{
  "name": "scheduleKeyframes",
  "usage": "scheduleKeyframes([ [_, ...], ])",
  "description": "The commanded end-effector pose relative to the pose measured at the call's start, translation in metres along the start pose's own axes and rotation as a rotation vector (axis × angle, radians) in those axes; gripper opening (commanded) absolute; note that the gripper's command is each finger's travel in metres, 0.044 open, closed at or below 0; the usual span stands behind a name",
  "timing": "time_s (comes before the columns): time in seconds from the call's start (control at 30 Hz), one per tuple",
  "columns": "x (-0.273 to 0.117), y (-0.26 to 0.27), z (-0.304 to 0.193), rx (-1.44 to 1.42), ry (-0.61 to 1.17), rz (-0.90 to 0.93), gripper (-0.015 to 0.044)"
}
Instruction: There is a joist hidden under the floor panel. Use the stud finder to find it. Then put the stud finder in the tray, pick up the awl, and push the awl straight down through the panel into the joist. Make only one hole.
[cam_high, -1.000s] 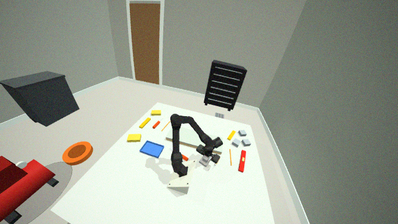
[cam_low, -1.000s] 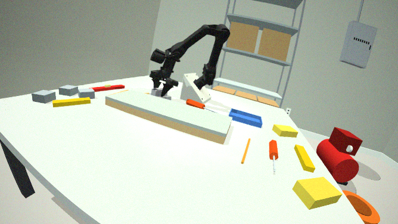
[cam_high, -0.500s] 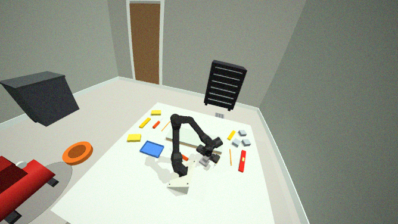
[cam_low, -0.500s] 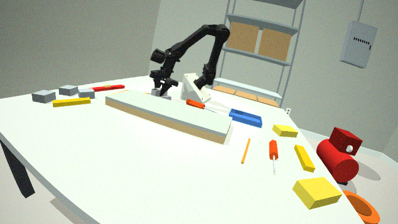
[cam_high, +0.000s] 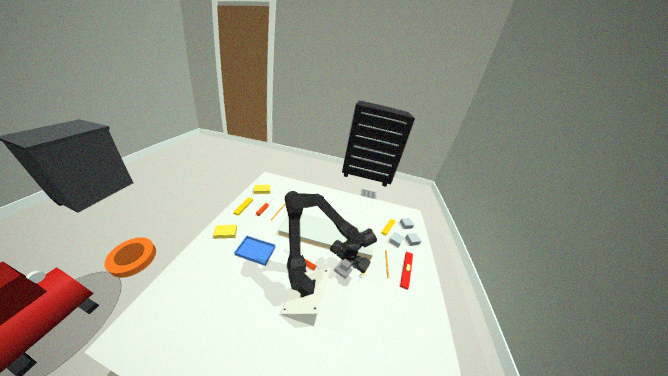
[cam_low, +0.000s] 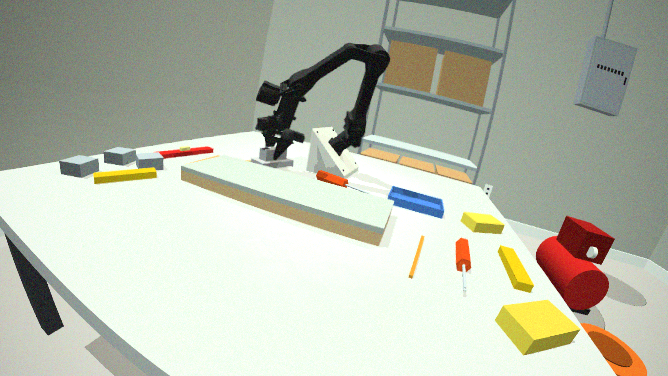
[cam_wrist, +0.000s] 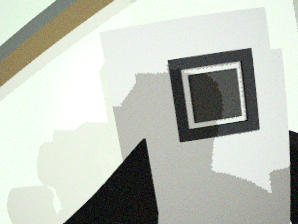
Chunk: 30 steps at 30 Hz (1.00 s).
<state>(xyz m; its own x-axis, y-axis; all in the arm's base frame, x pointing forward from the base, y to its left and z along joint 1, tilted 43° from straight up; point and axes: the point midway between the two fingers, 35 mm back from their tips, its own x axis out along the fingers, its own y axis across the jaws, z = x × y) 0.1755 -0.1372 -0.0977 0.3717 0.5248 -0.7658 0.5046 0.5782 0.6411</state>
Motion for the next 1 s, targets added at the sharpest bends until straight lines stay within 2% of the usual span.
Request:
scheduleKeyframes([
  [0.0, -0.029, -0.002, 0.016, -0.019, -0.028, -0.016, 0.0000],
  [0.27, -0.079, 0.001, 0.023, -0.019, -0.027, -0.015, 0.0000],
  [0.53, -0.081, 0.001, 0.029, -0.032, -0.027, -0.012, 0.0000],
  [0.97, -0.082, -0.002, 0.079, -0.130, -0.029, 0.011, 0.0000],
])
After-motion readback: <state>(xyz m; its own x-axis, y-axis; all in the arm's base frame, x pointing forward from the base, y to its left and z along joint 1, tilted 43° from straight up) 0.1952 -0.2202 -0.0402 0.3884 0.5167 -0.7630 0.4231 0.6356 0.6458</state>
